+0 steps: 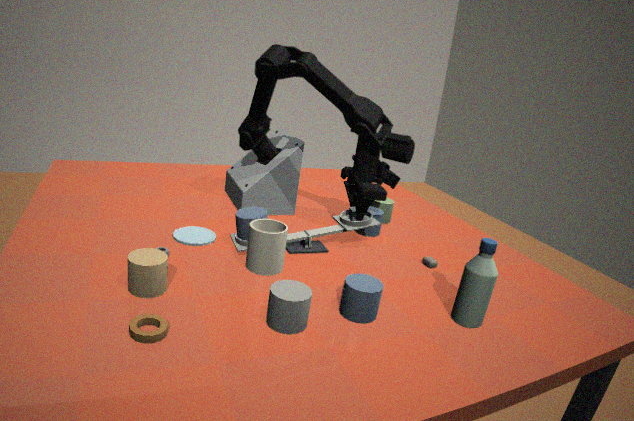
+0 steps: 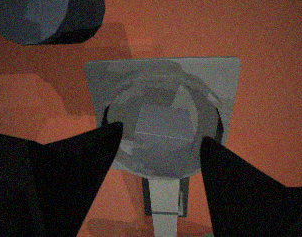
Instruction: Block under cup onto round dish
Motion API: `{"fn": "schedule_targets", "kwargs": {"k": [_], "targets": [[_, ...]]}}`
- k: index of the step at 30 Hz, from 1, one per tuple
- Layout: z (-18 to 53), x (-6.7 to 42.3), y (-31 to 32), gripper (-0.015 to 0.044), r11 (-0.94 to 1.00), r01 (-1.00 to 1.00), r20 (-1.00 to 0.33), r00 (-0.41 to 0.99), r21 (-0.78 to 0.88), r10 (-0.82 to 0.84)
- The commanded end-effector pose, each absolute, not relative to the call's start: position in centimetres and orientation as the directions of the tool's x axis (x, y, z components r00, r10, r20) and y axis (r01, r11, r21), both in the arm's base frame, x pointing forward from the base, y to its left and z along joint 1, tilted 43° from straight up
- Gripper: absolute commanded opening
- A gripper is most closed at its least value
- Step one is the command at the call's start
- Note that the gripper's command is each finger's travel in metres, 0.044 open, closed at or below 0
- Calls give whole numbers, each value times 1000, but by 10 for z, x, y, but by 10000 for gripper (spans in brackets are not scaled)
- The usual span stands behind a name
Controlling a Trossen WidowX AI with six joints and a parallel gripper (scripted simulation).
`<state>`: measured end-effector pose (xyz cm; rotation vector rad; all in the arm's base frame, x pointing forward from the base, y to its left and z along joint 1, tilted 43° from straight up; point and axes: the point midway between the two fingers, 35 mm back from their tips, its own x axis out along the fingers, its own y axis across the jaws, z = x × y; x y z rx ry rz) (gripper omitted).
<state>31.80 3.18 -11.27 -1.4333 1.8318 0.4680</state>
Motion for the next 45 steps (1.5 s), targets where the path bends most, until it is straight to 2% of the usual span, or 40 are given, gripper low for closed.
{"fn": "schedule_targets", "kwargs": {"k": [1, 3, 9, 12, 13, 24, 29, 33, 45], "targets": [[-114, 317, 30, 181, 301, -941, -739, -91, -156, -667], [-114, 317, 30, 129, 301, -941, -739, -91, -156, -667], [-114, 317, 30, 89, 301, -941, -739, -91, -156, -667], [-111, 318, 33, 10, 301, -941, -740, -90, -156, -667], [-107, 319, 37, 0, 301, -941, -740, -90, -156, -666], [-48, 326, 91, 0, 301, -941, -742, -91, -154, -664], [-44, 326, 93, 0, 301, -941, -742, -91, -154, -664], [-33, 333, 77, 0, 308, -940, -757, -93, -148, -647], [26, 343, -26, 0, 312, -940, -810, -72, -141, -582]]}}
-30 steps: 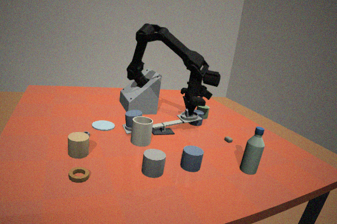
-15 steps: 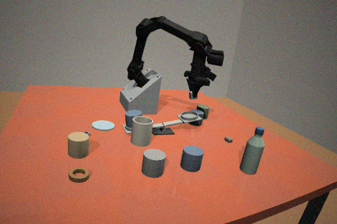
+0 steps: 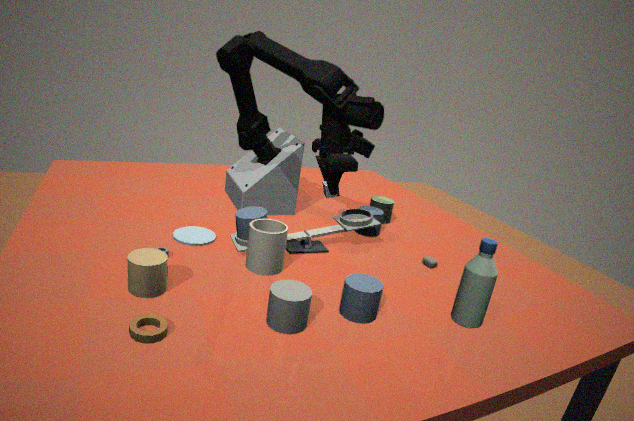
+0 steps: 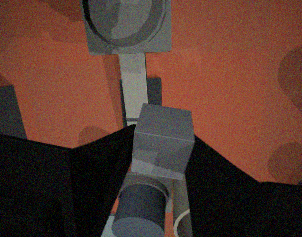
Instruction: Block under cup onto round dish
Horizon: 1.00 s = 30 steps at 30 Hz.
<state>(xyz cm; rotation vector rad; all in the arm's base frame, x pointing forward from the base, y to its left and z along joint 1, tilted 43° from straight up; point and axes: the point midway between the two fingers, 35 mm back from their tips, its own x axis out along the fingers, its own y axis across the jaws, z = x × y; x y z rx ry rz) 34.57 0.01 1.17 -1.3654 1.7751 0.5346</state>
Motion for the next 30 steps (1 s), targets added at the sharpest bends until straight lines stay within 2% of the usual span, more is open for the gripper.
{"fn": "schedule_targets", "kwargs": {"k": [1, 15, 30], "targets": [[31, 341, -35, 0, 310, -940, -812, -69, -142, -580], [90, 297, -142, 0, 278, -945, -804, -28, -172, -595], [132, 203, -227, 0, 300, -939, -739, -81, -168, -669]]}}
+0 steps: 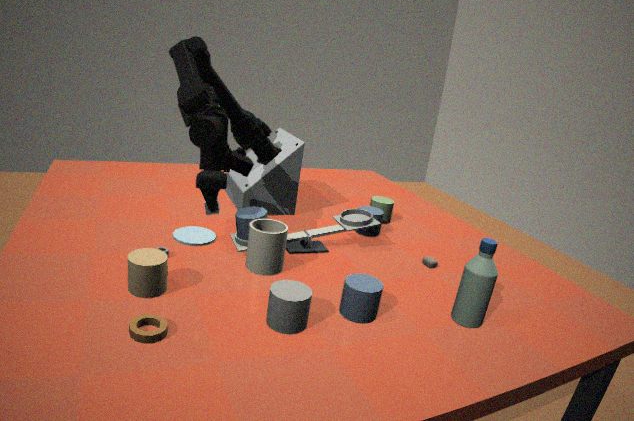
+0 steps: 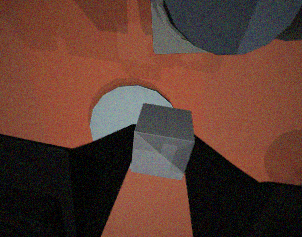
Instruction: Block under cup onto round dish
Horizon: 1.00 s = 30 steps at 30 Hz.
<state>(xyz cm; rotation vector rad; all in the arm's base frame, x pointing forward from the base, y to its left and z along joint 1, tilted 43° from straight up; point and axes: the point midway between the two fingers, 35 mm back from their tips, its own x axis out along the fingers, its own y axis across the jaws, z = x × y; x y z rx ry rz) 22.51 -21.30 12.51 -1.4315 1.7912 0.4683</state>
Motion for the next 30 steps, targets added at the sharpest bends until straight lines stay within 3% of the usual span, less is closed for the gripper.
{"fn": "schedule_targets", "kwargs": {"k": [1, 30], "targets": [[134, 196, -230, 0, 299, -940, -733, -88, -163, -674], [100, 183, -271, 0, 298, -942, -724, -97, -154, -683]]}}
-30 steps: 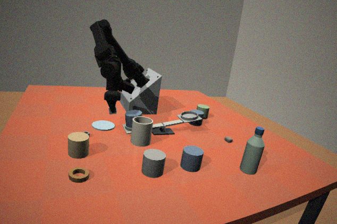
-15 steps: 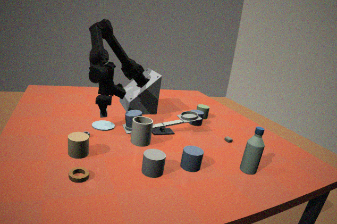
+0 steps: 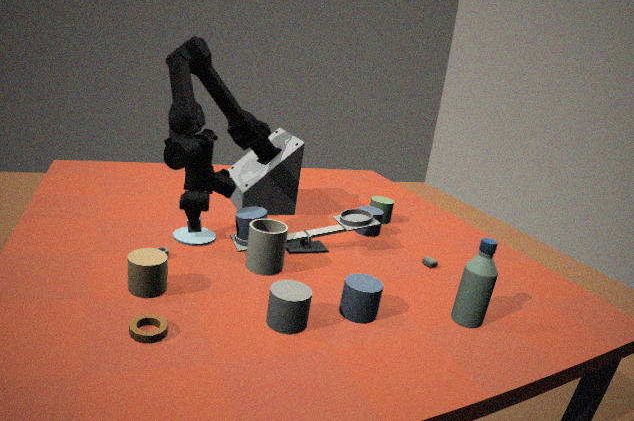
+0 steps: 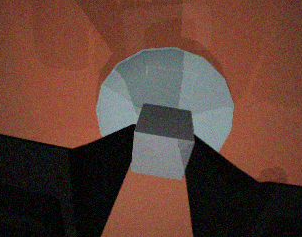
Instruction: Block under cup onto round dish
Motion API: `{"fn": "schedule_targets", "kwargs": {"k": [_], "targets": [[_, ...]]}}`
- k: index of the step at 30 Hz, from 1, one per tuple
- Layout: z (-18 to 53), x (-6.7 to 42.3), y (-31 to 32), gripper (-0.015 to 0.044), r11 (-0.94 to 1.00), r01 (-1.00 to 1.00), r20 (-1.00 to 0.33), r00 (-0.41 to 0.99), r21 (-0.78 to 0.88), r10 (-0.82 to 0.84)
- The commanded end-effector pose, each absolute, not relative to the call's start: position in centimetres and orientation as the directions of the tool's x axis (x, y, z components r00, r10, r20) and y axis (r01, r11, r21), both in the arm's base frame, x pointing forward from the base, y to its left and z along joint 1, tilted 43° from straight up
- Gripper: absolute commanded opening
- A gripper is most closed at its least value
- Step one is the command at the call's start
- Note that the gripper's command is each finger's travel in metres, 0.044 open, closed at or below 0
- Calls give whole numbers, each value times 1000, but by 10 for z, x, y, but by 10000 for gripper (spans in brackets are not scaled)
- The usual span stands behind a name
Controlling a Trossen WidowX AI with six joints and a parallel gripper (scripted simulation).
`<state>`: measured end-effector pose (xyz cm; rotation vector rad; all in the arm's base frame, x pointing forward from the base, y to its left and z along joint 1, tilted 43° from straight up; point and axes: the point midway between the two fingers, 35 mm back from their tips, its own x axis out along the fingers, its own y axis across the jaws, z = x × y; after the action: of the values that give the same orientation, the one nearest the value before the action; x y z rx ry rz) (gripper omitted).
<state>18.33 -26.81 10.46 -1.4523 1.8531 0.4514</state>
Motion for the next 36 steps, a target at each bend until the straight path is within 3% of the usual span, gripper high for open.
{"fn": "schedule_targets", "kwargs": {"k": [1, 7, 24, 36], "targets": [[99, 183, -272, 0, 298, -942, -724, -97, -154, -683], [93, 182, -278, 0, 297, -942, -724, -97, -154, -683], [106, 185, -267, 440, 301, -940, -723, -98, -157, -684], [164, 191, -211, 440, 290, -944, -724, -87, -160, -684]]}}
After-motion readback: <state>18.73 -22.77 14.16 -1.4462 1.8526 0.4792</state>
